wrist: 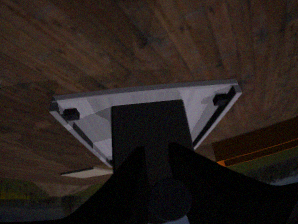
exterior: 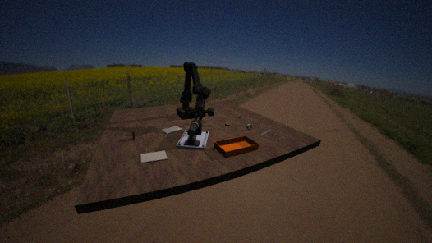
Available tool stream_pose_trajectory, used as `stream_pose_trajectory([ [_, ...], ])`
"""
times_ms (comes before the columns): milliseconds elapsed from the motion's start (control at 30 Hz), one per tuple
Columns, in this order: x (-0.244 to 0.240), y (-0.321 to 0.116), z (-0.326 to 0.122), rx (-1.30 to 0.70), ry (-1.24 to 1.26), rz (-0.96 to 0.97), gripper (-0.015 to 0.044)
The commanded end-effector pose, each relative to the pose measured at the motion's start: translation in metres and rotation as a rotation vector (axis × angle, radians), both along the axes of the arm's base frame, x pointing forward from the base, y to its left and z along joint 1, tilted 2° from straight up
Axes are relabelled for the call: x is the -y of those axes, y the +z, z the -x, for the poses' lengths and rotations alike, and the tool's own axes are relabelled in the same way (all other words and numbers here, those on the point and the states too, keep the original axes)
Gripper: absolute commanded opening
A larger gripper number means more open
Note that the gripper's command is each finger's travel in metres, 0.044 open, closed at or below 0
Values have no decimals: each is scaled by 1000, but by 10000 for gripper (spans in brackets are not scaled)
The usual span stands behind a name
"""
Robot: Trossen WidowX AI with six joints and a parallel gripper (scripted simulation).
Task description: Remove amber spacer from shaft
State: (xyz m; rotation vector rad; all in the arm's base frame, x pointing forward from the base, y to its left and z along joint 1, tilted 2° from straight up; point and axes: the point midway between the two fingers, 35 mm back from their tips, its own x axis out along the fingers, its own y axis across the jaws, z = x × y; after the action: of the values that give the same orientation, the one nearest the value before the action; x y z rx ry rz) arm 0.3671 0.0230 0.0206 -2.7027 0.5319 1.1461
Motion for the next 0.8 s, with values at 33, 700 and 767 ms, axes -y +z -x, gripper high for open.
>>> stream_pose_trajectory([
  [33, 0, 0, 1, 1, -3, -1, 0],
  [700, -1, 0, 3, 1, -3, -1, 0],
  [767, -1, 0, 4, 1, -3, -1, 0],
])
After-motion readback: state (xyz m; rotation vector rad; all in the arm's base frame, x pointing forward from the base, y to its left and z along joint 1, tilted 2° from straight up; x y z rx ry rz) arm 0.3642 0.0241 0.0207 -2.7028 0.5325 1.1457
